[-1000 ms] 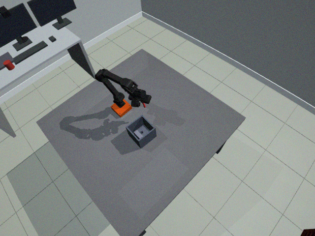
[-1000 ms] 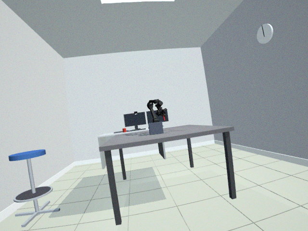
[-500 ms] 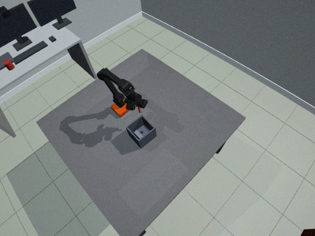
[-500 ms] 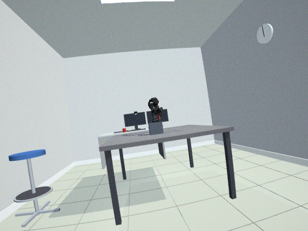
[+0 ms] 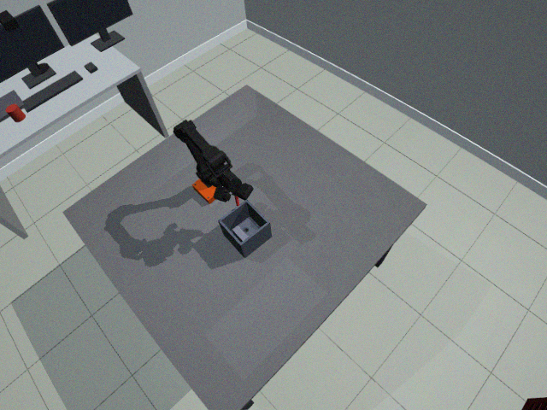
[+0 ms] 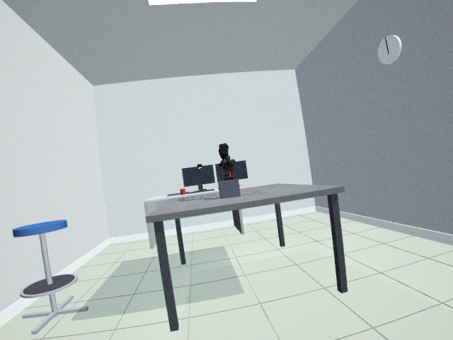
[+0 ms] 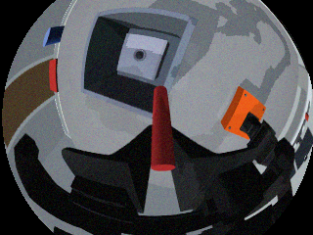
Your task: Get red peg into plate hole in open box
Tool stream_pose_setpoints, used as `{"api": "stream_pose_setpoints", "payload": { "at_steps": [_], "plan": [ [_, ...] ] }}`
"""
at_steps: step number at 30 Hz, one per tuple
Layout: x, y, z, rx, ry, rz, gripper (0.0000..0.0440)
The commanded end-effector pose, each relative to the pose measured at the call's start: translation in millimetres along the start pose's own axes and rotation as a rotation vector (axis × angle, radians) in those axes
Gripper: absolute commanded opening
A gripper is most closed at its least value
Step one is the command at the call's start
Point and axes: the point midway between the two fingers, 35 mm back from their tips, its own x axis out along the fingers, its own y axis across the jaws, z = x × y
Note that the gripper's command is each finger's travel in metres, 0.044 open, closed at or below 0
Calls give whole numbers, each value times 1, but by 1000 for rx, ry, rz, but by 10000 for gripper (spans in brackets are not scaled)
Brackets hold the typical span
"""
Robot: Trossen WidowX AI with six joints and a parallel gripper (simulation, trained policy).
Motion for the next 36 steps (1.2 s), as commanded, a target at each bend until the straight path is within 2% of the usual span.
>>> {"api": "stream_pose_setpoints", "payload": {
  "at_steps": [1,20,36],
  "plan": [
    [1,3,10,4,-4,-13,0],
    [32,16,53,13,24,-58,0],
    [70,26,63,-34,78,-69,0]
  ]
}}
